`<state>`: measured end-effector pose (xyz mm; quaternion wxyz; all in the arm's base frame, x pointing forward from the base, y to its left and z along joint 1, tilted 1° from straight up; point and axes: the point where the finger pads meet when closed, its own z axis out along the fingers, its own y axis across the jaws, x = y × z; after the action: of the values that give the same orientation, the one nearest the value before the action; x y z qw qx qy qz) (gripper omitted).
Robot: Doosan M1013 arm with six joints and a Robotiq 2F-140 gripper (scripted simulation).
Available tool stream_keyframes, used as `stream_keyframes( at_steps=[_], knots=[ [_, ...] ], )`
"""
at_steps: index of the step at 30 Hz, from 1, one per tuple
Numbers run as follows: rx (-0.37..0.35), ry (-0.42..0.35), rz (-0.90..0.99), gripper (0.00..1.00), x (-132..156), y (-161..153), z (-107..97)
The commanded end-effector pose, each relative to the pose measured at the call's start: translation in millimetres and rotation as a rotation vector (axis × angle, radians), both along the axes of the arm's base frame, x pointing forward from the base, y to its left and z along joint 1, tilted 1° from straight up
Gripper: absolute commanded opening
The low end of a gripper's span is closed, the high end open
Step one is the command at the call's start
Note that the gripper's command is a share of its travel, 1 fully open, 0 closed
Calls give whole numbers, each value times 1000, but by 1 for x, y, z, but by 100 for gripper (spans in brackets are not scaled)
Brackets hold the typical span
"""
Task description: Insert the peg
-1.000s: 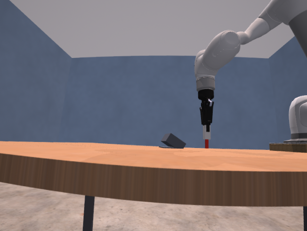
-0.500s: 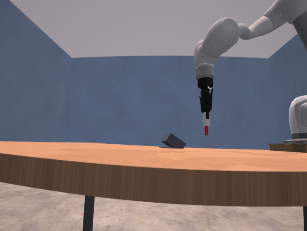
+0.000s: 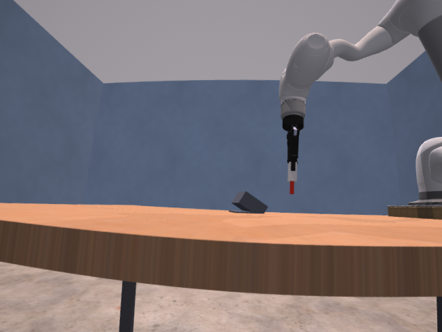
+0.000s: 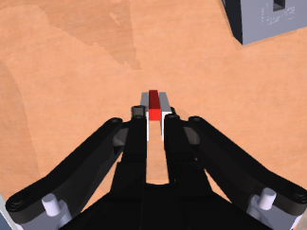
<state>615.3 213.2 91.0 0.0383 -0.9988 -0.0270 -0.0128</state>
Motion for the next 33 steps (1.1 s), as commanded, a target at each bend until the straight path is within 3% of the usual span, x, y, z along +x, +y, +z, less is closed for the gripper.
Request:
stream_keyframes(
  at_steps=[1, 33],
  knots=[
    [15, -6, -36, 0, 3, -4, 1],
    [215, -102, -560, 0, 42, -79, 18]
  ],
)
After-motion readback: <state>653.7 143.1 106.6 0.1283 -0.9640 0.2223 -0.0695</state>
